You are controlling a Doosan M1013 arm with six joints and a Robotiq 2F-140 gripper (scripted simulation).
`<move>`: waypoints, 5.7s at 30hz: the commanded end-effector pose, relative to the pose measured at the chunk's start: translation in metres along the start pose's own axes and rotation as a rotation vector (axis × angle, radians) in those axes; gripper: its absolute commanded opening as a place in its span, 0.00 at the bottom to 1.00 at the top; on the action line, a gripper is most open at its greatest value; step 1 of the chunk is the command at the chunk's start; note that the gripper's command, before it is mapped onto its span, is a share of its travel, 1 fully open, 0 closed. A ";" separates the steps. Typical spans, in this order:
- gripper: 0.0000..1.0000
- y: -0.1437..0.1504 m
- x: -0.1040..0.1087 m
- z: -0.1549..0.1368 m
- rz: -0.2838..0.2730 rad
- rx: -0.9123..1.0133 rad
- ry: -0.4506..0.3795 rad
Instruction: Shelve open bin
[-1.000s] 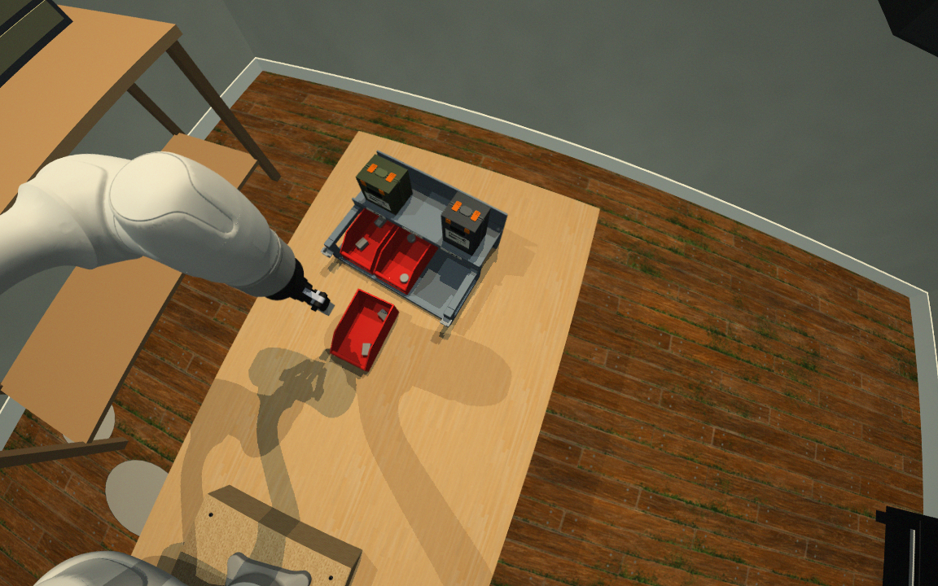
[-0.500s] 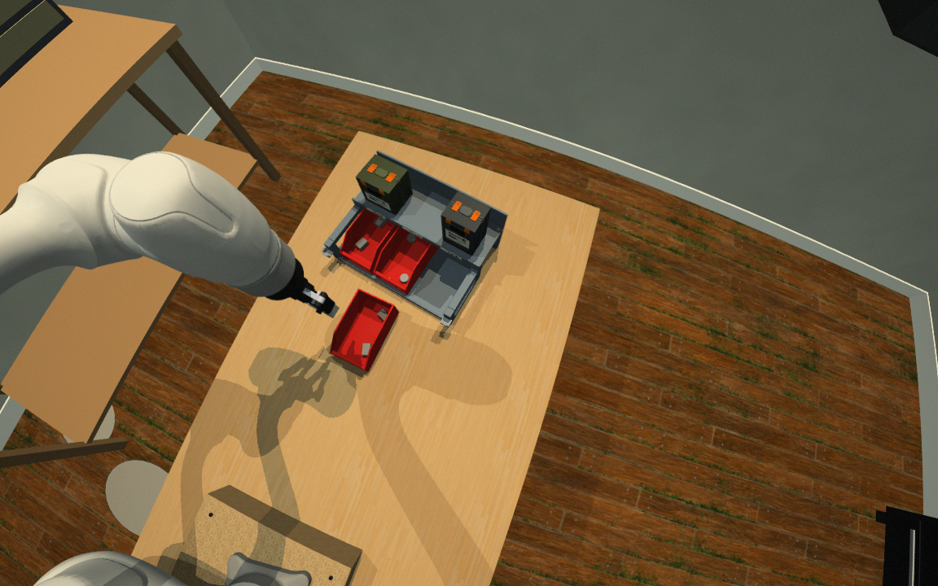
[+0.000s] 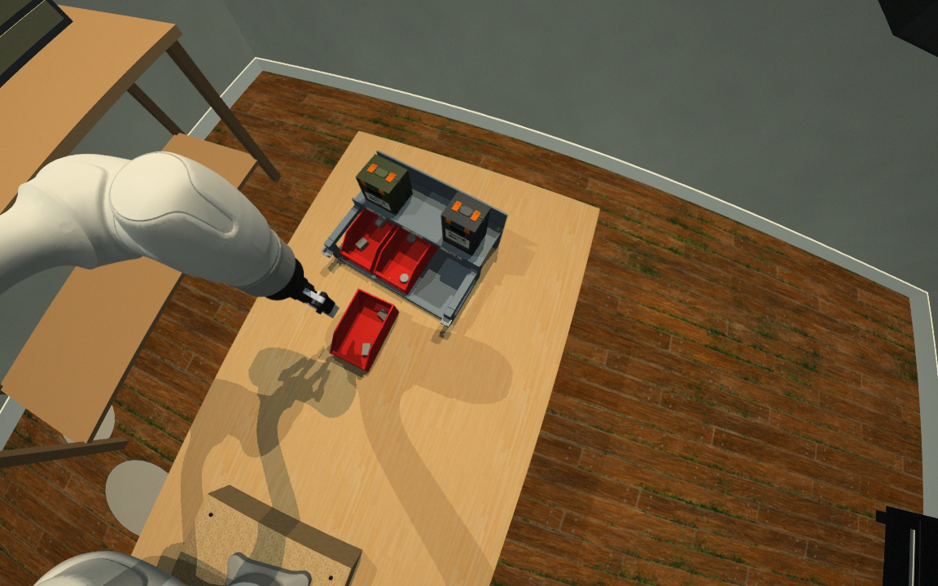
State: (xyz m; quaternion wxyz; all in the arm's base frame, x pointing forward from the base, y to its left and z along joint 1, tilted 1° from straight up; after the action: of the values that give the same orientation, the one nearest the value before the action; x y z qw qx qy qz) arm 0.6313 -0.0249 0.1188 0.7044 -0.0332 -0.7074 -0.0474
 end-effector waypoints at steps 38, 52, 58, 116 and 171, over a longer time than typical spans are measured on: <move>0.15 -0.001 -0.031 0.000 0.003 0.013 0.001; 0.15 -0.001 -0.055 -0.001 0.003 0.013 0.001; 0.15 -0.002 -0.063 -0.001 0.003 0.013 0.001; 0.15 -0.002 -0.069 -0.001 0.003 0.013 0.001; 0.15 -0.002 -0.112 -0.001 0.003 0.013 0.001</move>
State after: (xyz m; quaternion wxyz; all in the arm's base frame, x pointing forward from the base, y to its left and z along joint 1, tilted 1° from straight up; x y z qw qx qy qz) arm 0.6324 -0.0246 0.0074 0.7052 -0.0299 -0.7072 -0.0416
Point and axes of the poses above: the point where the finger pads meet when closed, its own x axis back along the fingers, its own y axis across the jaws, z = x × y, the point moved 1 cm from there along x, back along the fingers, and after that the axes turned 9 degrees about x, right-handed, at the moved point
